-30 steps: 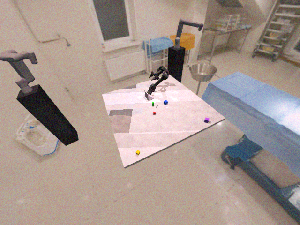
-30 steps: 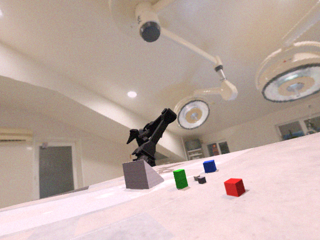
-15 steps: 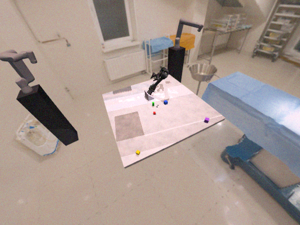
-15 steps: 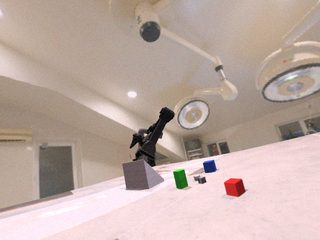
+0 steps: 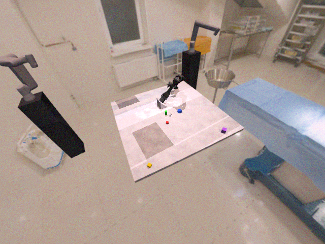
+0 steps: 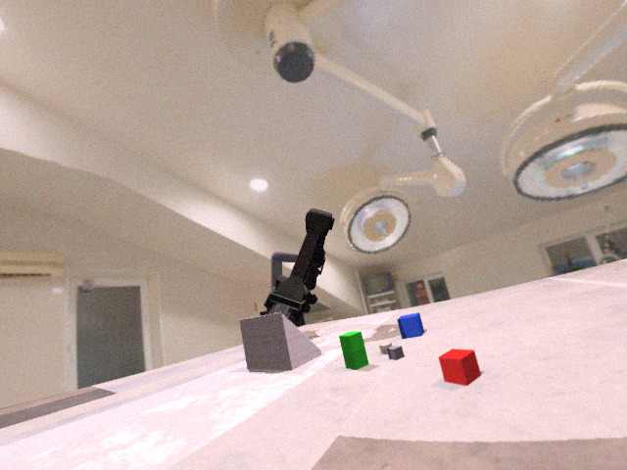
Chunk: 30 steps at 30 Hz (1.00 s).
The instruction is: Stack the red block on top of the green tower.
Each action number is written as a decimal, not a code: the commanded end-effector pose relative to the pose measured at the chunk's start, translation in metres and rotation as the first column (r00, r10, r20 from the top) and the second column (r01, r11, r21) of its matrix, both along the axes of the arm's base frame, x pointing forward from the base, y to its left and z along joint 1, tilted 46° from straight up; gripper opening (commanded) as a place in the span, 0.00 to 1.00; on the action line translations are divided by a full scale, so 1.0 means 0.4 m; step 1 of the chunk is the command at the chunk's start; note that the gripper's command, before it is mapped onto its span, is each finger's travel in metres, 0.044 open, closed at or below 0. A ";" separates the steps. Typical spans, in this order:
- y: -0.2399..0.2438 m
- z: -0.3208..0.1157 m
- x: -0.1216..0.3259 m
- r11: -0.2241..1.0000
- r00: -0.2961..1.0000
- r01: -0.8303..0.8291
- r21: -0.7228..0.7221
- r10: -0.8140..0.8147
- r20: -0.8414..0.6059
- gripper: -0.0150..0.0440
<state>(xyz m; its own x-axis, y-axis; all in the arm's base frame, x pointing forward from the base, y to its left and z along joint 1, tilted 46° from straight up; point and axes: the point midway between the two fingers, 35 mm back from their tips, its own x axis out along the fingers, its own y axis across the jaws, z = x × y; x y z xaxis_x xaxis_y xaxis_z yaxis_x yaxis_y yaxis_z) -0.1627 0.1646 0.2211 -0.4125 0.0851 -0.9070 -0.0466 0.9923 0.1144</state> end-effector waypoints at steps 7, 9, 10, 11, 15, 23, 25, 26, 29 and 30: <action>0.131 0.040 0.079 0.983 0.999 0.038 0.177 -0.034 -0.025 1.00; 0.154 0.048 0.101 0.976 0.999 0.046 0.212 -0.042 -0.023 1.00; 0.166 0.051 0.112 0.972 0.999 0.050 0.230 -0.047 -0.022 1.00; 0.177 0.055 0.124 0.967 0.999 0.054 0.247 -0.051 -0.019 1.00; 0.220 0.071 0.174 0.946 0.997 0.069 0.317 -0.071 -0.005 1.00; 0.290 0.104 0.290 0.890 0.992 0.085 0.447 -0.118 0.046 1.00; 0.304 0.113 0.322 0.874 0.989 0.086 0.478 -0.132 0.063 1.00; 0.310 0.117 0.338 0.866 0.988 0.086 0.492 -0.139 0.072 1.00; 0.327 0.131 0.389 0.841 0.981 0.083 0.534 -0.162 0.102 1.00; 0.331 0.135 0.406 0.833 0.979 0.082 0.548 -0.170 0.113 1.00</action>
